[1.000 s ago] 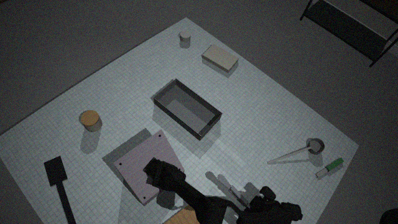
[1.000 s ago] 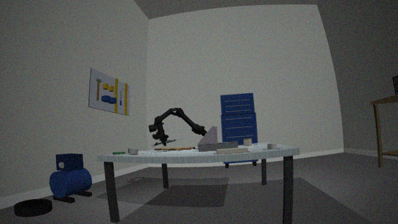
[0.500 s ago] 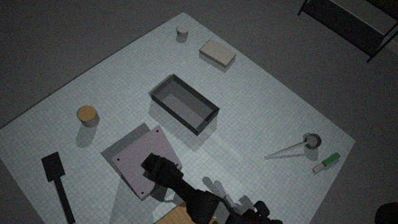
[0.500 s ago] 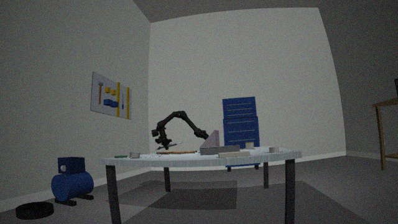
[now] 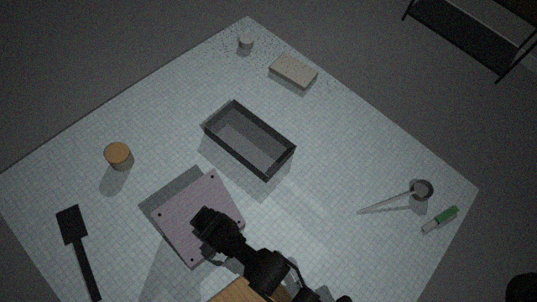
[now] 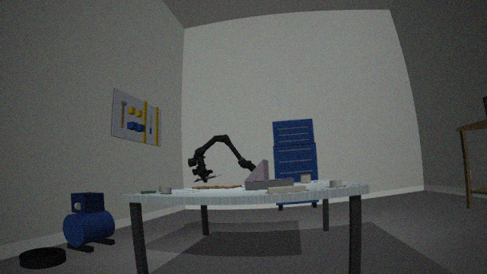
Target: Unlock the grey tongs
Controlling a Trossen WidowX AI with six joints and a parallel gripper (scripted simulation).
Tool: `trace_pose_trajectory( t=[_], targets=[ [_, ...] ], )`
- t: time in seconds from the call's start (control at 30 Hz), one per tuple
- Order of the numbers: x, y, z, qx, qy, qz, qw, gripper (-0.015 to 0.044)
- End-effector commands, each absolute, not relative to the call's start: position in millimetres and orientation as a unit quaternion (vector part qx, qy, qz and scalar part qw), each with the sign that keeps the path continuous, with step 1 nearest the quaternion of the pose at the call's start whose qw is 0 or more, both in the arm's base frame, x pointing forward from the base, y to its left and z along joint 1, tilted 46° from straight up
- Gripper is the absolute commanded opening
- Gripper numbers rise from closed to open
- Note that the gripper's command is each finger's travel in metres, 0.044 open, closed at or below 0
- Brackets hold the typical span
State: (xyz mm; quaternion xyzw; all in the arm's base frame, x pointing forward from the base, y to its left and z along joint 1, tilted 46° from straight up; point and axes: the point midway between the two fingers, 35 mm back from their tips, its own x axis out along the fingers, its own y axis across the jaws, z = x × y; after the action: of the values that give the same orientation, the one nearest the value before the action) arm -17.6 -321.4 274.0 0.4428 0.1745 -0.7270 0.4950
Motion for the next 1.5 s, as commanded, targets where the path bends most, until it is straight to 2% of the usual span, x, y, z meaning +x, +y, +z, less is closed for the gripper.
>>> trace_pose_trajectory(
  t=[0.0,0.93,1.47],
  targets=[
    [-33,-316,282,0.446,0.152,-0.730,0.494,-0.0150],
    [-123,-263,323,0.439,0.013,-0.769,0.465,-0.0150],
    [-126,-265,329,0.389,0.016,-0.789,0.475,-0.0150]
  ],
)
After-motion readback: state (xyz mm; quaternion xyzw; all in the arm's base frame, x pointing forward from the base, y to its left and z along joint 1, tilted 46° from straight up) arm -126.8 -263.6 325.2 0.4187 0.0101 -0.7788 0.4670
